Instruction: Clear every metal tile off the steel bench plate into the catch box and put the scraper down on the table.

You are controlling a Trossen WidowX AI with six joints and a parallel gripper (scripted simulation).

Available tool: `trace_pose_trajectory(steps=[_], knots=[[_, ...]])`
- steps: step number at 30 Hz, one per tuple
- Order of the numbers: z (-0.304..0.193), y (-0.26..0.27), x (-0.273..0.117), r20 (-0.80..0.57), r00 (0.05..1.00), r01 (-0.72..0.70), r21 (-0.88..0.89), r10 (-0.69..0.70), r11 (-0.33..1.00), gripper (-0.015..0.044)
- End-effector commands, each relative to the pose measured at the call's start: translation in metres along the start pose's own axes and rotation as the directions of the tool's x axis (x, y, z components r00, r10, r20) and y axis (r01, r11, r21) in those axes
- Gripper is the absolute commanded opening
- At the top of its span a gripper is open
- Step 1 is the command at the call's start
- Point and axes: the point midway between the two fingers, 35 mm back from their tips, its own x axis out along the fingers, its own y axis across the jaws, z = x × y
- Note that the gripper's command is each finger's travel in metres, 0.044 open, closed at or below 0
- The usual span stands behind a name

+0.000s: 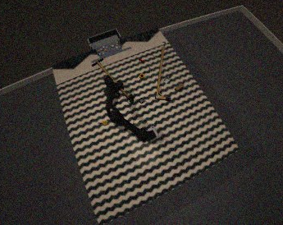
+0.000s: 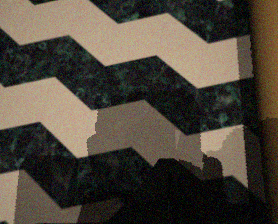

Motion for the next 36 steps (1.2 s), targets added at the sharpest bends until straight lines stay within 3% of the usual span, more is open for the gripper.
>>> trace_pose_trajectory(steps=[1, 36], knots=[[-0.003, -0.001, 0.003, 0.002, 1.0, 0.005, 0.007, -0.005, 1.0, 0.0], [0.0, -0.035, 0.004, 0.0, 1.0, 0.008, 0.005, -0.008, 1.0, 0.0]])
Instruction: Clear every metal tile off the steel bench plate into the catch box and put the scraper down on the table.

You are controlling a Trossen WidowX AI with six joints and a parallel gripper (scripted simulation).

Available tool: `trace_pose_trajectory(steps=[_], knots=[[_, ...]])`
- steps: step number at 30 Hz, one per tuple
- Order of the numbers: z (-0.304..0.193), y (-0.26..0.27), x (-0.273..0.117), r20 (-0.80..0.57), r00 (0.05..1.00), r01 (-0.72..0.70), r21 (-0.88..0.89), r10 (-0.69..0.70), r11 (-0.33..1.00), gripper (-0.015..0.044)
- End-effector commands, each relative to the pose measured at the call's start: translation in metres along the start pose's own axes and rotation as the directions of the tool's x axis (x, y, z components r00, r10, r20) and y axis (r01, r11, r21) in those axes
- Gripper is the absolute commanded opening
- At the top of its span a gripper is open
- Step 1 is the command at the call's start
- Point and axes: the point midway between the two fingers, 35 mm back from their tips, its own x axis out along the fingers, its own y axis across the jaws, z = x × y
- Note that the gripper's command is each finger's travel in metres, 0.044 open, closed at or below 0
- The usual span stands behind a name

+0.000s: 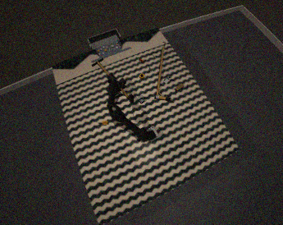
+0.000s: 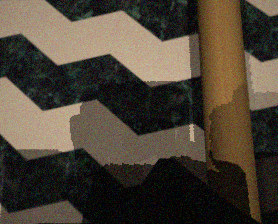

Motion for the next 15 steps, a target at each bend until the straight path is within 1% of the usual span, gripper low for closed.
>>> trace_pose_trajectory(steps=[1, 15], knots=[[0.001, -0.006, 0.0, 0.002, 1.0, -0.003, -0.004, 0.003, 1.0, 0.0], [0.002, -0.02, 0.0, 0.002, 1.0, -0.003, -0.005, 0.003, 1.0, 0.0]])
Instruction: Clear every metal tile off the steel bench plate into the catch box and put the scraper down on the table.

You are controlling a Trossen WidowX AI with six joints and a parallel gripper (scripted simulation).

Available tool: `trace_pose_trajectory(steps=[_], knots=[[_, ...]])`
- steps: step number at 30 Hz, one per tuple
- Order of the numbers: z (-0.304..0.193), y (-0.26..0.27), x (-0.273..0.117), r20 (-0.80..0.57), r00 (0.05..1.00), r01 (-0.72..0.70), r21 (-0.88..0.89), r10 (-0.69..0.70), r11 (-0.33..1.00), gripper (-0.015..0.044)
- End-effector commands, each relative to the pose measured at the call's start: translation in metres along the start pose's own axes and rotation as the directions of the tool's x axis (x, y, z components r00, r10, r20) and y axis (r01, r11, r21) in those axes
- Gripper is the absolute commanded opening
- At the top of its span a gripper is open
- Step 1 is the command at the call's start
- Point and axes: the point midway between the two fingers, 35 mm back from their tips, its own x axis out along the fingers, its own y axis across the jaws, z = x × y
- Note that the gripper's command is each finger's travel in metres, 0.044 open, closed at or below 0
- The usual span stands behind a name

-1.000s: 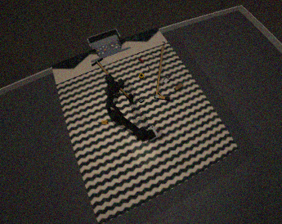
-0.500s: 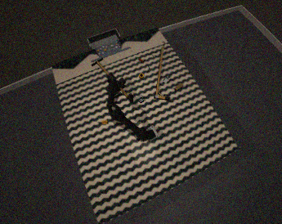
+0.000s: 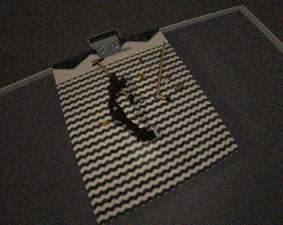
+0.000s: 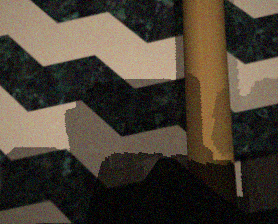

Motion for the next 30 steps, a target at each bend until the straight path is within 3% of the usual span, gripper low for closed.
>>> trace_pose_trajectory(steps=[1, 20, 30], knots=[[0.001, -0.009, 0.0, 0.004, 1.0, 0.005, -0.002, -0.005, 1.0, 0.0], [0.002, -0.018, -0.001, 0.004, 1.0, 0.0, -0.005, 0.0, 1.0, 0.0], [0.017, -0.019, -0.028, 0.002, 1.0, 0.003, -0.006, -0.003, 1.0, 0.0]])
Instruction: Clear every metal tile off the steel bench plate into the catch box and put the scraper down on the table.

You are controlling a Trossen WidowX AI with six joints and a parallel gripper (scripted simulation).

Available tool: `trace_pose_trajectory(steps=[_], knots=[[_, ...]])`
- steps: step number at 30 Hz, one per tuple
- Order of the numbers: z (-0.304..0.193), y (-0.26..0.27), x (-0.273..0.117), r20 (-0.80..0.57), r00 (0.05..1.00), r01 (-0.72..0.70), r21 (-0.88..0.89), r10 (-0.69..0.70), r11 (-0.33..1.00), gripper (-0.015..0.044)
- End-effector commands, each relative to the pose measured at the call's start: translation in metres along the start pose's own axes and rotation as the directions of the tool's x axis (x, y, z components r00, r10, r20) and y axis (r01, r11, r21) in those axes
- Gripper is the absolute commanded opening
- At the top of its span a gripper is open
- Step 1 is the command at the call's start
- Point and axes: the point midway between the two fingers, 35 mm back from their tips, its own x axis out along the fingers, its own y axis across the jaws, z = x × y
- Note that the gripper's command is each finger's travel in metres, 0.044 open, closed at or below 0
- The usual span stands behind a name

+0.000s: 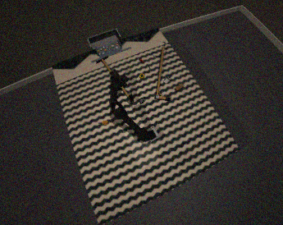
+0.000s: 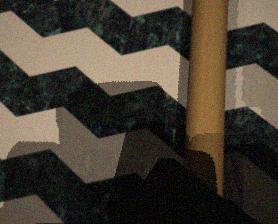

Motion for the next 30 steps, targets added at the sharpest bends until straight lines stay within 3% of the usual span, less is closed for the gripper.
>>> trace_pose_trajectory(steps=[1, 20, 30], knots=[[0.01, -0.001, -0.016, 0.009, 1.0, -0.001, -0.008, 0.001, 1.0, 0.0], [0.031, 0.0, -0.075, 0.009, 1.0, 0.0, -0.008, 0.0, 1.0, 0.0], [0.031, 0.0, -0.076, 0.009, 1.0, 0.001, -0.005, -0.001, 1.0, 0.0]])
